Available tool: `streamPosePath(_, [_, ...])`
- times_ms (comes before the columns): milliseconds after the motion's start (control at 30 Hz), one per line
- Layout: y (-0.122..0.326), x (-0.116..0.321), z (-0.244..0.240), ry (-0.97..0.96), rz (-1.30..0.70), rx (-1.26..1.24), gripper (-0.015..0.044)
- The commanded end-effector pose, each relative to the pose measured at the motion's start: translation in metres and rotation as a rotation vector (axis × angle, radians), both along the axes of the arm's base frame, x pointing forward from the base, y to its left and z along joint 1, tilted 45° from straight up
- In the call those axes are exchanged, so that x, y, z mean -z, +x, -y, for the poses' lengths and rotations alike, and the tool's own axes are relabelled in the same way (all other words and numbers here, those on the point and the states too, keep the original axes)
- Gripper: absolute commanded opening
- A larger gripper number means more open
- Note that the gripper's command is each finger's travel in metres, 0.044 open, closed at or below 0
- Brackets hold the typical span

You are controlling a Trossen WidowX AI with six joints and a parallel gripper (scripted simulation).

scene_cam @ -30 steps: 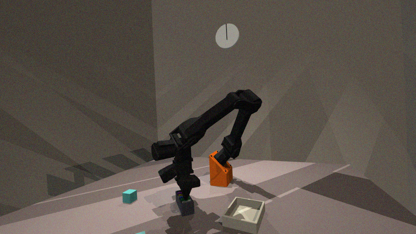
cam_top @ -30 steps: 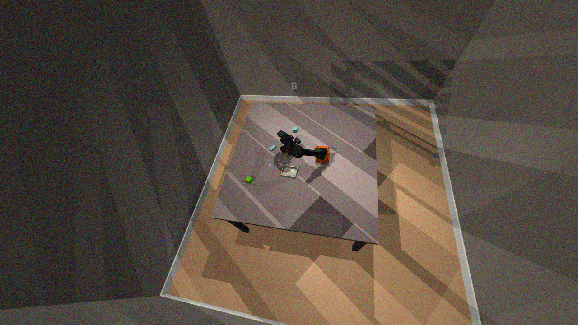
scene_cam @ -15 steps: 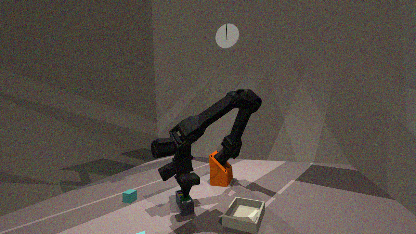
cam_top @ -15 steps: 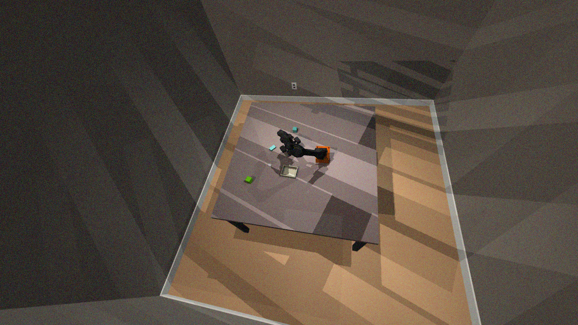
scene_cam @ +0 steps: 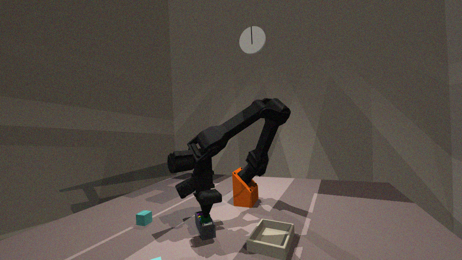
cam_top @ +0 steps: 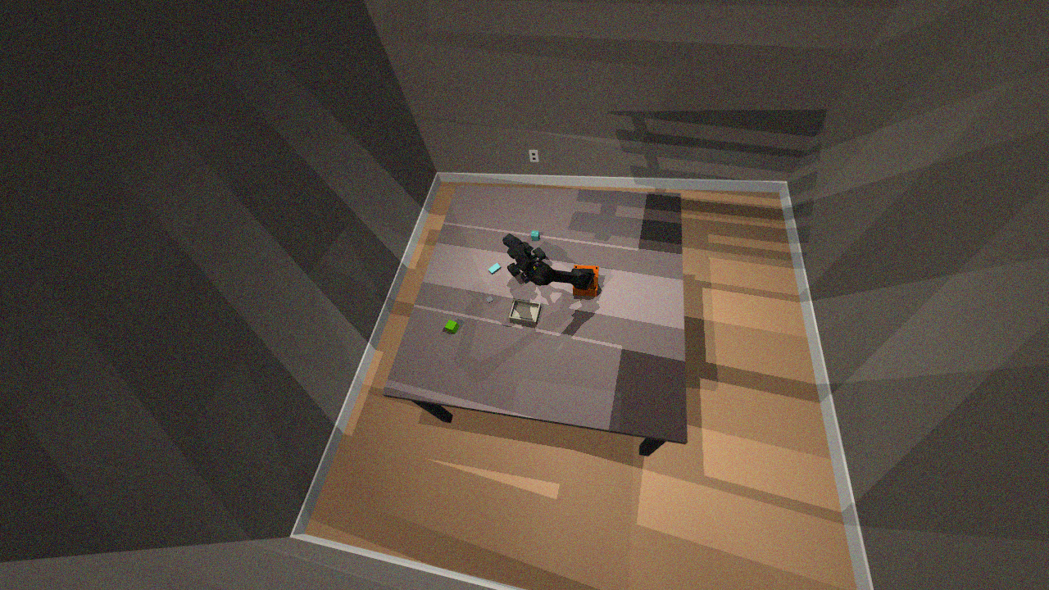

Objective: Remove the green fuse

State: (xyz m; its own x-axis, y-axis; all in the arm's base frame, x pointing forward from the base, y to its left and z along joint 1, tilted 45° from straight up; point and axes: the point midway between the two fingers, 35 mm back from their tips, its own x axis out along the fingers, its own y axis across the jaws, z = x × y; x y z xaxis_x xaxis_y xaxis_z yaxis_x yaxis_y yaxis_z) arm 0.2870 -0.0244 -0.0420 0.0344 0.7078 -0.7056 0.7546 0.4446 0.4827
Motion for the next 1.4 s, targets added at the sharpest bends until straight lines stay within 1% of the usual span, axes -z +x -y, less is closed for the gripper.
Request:
streamPosePath(0, [0.0,-0.001,0.003,-0.004,0.002,-0.002,0.0])
streamPosePath(1367, [-0.001,-0.017,0.018,-0.003,0.002,0.0,0.0])
